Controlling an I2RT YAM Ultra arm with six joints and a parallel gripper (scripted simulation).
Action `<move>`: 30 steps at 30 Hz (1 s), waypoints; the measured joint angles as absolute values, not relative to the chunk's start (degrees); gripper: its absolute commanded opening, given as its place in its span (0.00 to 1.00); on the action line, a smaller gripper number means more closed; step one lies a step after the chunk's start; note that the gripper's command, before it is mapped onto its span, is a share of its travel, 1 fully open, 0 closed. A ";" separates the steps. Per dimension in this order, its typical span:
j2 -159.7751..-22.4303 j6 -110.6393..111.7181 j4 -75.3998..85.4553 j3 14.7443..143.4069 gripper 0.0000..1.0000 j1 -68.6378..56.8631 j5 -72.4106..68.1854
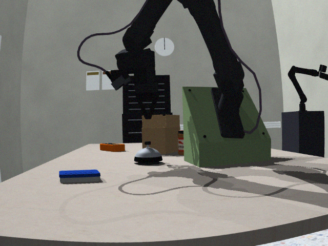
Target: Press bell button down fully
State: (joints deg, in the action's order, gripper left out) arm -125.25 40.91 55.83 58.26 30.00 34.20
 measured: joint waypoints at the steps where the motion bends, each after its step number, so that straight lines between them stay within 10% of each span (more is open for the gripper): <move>1: -125.23 41.17 55.88 58.26 1.00 30.00 34.44; 2: -125.23 41.36 55.90 58.26 1.00 30.00 34.59; 3: -125.23 41.54 55.94 58.26 0.00 30.00 34.72; 30: -125.23 42.15 56.12 58.26 0.00 30.00 35.20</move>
State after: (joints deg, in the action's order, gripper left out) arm -125.23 42.15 56.12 58.26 30.00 35.20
